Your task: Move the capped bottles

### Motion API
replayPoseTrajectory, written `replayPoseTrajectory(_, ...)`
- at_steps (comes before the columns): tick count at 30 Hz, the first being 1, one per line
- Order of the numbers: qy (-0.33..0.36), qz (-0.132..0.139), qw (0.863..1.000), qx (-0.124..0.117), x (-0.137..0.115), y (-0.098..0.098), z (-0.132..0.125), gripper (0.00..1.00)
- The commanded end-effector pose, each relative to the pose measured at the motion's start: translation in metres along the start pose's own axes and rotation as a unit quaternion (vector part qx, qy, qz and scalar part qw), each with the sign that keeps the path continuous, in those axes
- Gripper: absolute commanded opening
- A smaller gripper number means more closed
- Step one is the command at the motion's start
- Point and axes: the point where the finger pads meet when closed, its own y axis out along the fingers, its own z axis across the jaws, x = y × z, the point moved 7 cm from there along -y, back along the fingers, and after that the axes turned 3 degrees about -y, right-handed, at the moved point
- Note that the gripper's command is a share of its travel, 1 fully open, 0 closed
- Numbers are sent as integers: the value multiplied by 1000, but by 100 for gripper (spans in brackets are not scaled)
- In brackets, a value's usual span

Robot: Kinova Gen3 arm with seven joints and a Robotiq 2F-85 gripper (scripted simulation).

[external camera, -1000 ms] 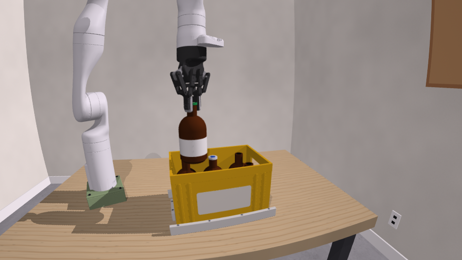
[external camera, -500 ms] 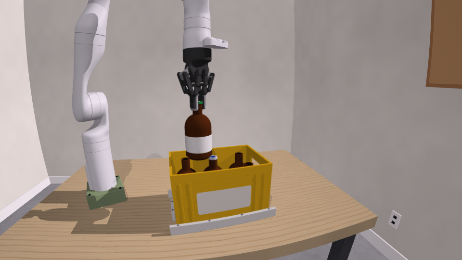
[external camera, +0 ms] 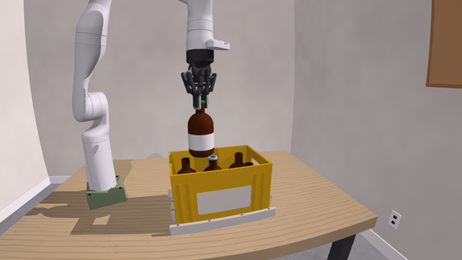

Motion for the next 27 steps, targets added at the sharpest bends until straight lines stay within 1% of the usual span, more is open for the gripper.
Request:
replayPoseTrajectory(1, -4, 0, 1000, 2, 6, 0, -9, 0)
replayPoseTrajectory(6, -6, 0, 1000, 3, 11, 0, -18, 0)
replayPoseTrajectory(8, -6, 0, 1000, 3, 11, 0, -18, 0)
replayPoseTrajectory(9, -2, 0, 1000, -1, 9, 0, -16, 0)
replayPoseTrajectory(23, -6, 0, 1000, 3, 27, 0, -37, 0)
replayPoseTrajectory(27, -3, -1, 1000, 1, 26, 0, -37, 0)
